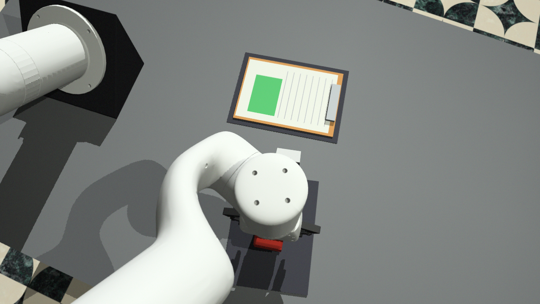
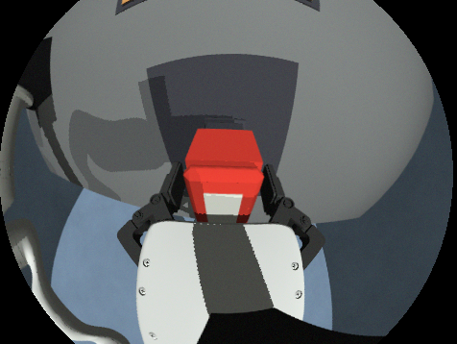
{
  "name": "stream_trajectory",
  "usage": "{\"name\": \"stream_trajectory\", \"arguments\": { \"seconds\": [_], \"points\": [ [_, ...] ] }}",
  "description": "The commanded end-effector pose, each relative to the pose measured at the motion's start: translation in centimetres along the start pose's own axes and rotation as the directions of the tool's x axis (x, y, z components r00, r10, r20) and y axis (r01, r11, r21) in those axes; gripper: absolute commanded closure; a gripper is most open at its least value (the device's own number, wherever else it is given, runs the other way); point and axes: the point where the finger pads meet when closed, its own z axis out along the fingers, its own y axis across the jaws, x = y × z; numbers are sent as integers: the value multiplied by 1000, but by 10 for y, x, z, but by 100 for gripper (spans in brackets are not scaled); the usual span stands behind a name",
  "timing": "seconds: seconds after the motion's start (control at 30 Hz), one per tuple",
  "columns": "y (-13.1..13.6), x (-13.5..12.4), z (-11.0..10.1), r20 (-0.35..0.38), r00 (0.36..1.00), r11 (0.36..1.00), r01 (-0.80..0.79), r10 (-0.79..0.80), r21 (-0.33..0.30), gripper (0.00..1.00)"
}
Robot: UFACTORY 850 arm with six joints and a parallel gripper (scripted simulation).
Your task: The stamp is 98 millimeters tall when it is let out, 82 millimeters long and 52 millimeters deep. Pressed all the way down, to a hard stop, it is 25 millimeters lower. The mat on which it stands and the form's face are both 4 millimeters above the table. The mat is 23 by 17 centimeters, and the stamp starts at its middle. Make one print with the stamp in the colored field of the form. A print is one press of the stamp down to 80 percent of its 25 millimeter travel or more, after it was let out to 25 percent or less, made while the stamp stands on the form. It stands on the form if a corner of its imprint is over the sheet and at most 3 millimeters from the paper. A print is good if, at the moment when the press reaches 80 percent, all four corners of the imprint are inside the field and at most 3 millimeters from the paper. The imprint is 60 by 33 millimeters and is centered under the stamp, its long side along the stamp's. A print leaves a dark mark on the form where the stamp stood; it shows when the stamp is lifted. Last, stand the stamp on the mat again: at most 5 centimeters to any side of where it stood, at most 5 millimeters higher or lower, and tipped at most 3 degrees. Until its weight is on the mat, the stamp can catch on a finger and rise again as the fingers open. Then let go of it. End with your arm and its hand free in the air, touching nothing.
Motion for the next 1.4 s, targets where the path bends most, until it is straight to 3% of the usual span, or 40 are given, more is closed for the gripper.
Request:
{"name": "stream_trajectory", "arguments": {
  "seconds": [0.0, 0.03, 0.07, 1.37],
  "points": [
    [1, 0, -1, 0, 1000, 1000, 0, 0, -1, 3],
    [1, 0, -1, 0, 1000, 1000, 0, 0, -1, 3],
    [1, 0, -1, 0, 1000, 1000, 0, 0, -1, 65],
    [1, 0, -1, 0, 1000, 1000, 0, 0, -1, 65]
  ]
}}
